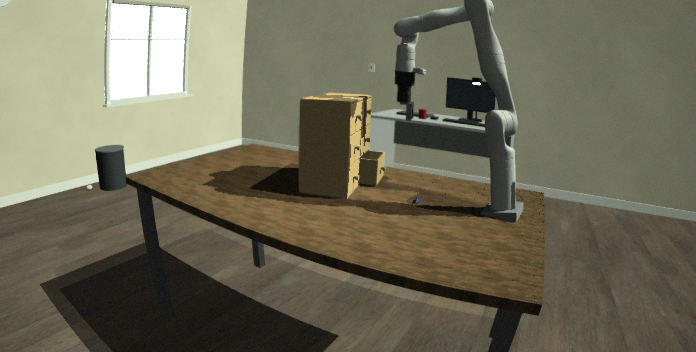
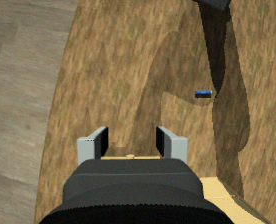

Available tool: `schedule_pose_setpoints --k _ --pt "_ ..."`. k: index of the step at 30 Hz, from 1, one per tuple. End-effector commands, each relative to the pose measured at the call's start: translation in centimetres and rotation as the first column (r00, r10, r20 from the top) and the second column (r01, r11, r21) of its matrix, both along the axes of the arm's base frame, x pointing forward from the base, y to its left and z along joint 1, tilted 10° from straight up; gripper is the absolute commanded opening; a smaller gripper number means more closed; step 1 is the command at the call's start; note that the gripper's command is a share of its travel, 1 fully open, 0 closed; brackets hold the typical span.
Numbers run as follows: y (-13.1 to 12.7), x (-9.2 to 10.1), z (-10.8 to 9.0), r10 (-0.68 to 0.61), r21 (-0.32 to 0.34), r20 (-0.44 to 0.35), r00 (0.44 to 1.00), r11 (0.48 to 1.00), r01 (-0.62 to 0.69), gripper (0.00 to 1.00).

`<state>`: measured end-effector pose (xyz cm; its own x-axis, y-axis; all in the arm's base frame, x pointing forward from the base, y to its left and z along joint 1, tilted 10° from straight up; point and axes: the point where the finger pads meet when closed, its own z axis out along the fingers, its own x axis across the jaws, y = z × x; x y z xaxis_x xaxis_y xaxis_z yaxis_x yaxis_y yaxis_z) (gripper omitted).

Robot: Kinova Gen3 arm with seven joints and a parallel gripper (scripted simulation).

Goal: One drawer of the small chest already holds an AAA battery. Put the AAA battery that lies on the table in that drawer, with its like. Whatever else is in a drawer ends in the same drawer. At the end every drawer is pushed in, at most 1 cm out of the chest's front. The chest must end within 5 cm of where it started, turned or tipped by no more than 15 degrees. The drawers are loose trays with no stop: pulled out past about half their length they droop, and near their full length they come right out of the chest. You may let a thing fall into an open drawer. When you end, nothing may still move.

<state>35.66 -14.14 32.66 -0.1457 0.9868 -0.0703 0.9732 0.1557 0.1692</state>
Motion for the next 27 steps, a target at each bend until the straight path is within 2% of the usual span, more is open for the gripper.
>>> schedule_pose_setpoints --k 1,27 --pt "0.09 0.19 -0.14 0.004 0.004 -0.002 1.000 1.000 -0.004 1.00" --pt "0.09 0.23 -0.17 -0.007 0.007 -0.002 1.000 1.000 0.007 1.00"
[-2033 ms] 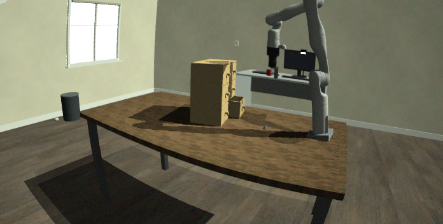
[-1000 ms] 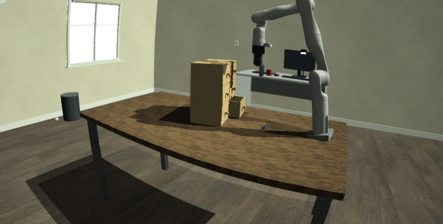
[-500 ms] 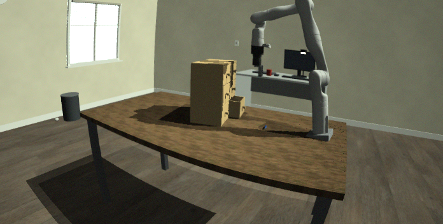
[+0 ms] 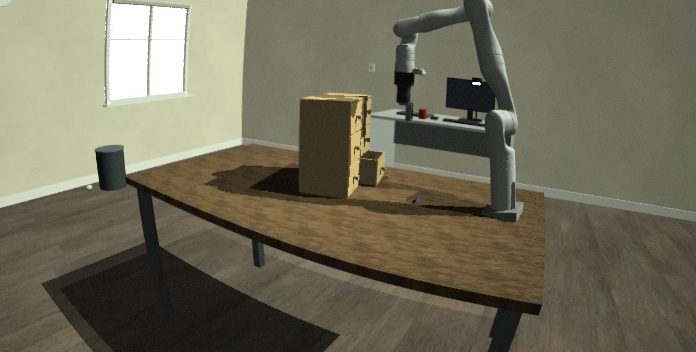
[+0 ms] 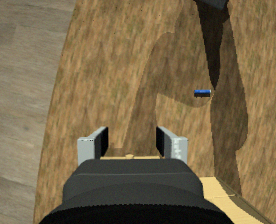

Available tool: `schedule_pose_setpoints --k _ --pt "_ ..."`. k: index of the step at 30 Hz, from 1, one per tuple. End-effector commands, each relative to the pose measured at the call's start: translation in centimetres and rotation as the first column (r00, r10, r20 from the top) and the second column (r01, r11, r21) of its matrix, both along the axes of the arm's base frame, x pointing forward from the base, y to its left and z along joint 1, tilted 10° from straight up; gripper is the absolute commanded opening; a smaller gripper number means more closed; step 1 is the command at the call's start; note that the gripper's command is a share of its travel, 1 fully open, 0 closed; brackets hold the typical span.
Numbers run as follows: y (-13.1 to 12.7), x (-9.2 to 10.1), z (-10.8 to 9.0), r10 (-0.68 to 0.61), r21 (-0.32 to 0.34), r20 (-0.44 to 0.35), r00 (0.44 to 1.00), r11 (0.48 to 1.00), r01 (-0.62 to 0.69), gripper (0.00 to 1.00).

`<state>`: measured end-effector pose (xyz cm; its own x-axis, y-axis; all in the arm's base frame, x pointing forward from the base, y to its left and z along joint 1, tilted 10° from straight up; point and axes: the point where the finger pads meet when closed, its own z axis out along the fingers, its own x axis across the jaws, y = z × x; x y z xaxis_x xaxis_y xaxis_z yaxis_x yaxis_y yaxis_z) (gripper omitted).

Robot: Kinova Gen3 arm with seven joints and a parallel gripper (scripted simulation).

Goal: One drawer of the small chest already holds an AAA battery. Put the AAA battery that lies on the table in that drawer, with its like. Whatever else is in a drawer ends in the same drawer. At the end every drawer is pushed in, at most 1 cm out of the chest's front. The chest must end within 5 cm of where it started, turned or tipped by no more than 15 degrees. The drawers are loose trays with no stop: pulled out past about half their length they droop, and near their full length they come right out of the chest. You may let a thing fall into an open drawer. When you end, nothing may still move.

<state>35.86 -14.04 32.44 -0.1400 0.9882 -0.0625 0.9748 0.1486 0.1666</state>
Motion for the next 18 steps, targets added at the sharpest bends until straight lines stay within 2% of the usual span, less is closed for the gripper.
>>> schedule_pose_setpoints --k 1,18 --pt "0.00 0.04 0.05 -0.002 0.000 0.001 1.000 1.000 0.002 1.00" --pt "0.01 0.18 -0.05 -0.039 0.008 0.001 0.999 0.999 0.039 1.00"
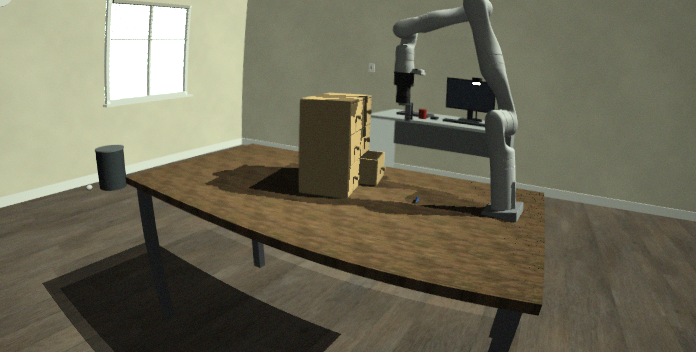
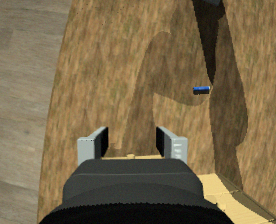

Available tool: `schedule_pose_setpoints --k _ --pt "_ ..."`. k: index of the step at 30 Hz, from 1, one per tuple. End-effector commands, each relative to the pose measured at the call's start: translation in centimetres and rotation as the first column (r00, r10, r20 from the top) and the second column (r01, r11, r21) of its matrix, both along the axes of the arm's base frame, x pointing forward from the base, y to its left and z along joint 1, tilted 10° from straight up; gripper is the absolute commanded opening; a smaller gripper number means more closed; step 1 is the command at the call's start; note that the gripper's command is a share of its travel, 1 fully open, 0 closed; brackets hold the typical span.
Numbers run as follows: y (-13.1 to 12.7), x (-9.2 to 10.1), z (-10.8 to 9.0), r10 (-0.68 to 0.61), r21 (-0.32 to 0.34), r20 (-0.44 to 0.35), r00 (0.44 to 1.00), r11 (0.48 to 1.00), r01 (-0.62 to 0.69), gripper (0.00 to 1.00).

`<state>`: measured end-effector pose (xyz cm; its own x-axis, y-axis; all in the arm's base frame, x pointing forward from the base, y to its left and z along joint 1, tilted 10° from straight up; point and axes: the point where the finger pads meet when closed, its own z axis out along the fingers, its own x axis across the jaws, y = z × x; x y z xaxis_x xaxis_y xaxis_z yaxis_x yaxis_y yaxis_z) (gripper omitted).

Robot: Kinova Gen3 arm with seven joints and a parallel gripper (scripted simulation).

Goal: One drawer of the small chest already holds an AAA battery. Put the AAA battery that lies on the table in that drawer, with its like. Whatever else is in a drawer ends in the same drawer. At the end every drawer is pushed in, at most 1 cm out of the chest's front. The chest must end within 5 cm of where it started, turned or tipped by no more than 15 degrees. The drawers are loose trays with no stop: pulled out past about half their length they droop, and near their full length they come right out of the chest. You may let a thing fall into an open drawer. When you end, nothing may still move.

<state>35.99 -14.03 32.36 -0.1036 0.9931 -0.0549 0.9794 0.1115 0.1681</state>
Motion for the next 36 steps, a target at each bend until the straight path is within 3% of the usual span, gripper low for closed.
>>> schedule_pose_setpoints --k 1,36 --pt "0.01 0.06 0.02 -0.006 0.001 0.001 1.000 1.000 0.006 1.00" --pt "0.09 0.83 -0.52 -0.206 0.046 -0.002 0.978 0.977 0.206 1.00"
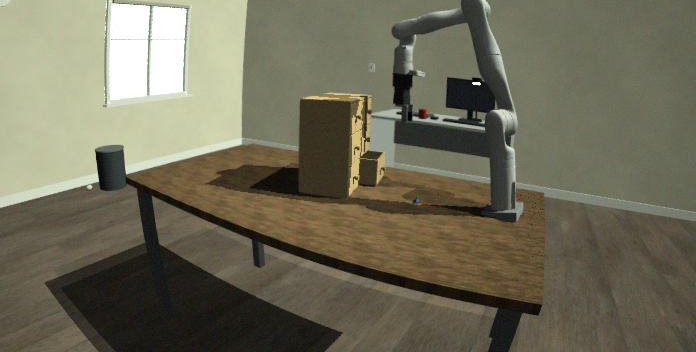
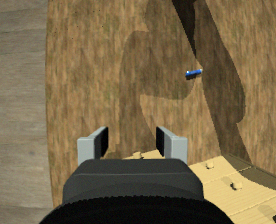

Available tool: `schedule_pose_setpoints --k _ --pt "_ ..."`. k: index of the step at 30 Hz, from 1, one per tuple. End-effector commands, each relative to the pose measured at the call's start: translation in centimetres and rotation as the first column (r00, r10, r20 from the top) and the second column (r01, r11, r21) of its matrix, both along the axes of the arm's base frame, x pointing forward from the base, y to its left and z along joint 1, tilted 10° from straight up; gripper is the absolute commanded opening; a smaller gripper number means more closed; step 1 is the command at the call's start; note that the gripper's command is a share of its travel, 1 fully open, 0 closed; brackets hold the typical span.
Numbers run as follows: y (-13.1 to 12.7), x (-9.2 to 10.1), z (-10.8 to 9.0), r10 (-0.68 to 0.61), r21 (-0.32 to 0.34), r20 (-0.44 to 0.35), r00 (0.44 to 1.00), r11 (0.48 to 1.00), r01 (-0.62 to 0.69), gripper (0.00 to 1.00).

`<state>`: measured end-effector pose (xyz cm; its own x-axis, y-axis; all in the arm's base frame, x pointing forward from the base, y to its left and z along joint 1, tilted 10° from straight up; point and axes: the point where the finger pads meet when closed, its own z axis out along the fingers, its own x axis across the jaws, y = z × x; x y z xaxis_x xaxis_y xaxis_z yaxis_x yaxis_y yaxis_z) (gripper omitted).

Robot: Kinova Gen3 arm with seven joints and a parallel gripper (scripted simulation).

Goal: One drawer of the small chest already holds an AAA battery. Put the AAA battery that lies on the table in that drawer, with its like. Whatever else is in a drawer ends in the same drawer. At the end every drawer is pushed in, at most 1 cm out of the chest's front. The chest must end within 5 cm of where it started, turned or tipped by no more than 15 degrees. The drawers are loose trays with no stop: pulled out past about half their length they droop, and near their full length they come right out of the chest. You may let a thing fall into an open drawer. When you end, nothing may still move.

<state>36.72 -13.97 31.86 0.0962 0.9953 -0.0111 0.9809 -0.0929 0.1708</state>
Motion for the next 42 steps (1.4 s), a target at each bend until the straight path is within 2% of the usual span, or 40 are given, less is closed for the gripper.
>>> schedule_pose_setpoints --k 1,14,29,42 --pt "0.0 0.1 -0.1 -0.017 0.005 0.000 1.000 1.000 0.017 1.00" --pt "0.1 0.6 -0.4 -0.136 0.031 -0.001 0.991 0.990 0.136 1.00" --pt "0.1 1.2 -0.8 -0.302 0.069 -0.008 0.953 0.951 0.302 1.00" --pt "0.2 2.0 -1.4 -0.487 0.111 -0.025 0.873 0.867 0.486 1.00"
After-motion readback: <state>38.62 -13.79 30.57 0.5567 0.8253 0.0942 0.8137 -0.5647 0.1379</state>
